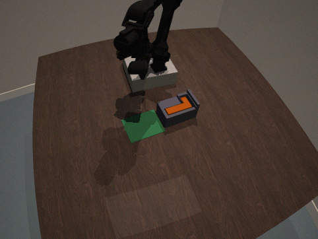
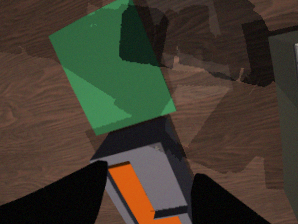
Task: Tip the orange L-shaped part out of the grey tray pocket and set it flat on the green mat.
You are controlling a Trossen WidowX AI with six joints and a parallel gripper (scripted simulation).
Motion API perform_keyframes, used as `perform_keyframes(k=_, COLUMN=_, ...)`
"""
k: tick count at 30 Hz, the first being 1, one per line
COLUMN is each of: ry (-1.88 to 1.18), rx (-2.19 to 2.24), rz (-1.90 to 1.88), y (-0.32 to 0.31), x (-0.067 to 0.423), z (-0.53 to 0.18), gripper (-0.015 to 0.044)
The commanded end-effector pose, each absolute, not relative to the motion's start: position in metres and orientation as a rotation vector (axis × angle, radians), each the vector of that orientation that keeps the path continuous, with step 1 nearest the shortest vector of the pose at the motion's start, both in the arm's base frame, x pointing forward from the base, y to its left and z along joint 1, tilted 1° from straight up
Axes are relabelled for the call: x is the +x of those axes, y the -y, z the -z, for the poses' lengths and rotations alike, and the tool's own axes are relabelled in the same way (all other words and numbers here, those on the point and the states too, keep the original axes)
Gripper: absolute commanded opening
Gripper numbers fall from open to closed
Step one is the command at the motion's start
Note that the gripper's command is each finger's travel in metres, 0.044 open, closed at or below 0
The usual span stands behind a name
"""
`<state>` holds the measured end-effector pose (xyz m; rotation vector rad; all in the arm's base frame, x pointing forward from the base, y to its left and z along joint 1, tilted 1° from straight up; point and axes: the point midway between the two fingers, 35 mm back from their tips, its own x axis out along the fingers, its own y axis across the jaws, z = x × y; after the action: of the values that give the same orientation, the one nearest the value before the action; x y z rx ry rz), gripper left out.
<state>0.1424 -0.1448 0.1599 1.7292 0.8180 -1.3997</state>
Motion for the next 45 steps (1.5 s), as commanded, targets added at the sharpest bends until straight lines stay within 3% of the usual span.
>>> perform_keyframes(k=1, ry=-1.050, rx=1.455, rz=1.197, y=0.123, x=0.169, z=-0.150, gripper=0.0180)
perform_keyframes(k=11, ry=-1.420, rx=0.726, rz=0.606, y=0.047, x=0.221, z=-0.129, gripper=0.0180)
perform_keyframes(k=21, ry=-1.536, rx=0.033, rz=0.029, y=-0.043, x=0.238, z=-0.111, gripper=0.0180)
perform_keyframes(k=30, ry=-1.536, rx=0.021, rz=0.019, y=-0.045, x=0.238, z=-0.108, gripper=0.0180)
perform_keyframes(k=38, ry=-1.536, rx=0.021, rz=0.019, y=-0.045, x=0.240, z=-0.038, gripper=0.0180)
perform_keyframes(k=45, ry=-1.536, rx=0.021, rz=0.019, y=-0.045, x=0.240, z=-0.036, gripper=0.0180)
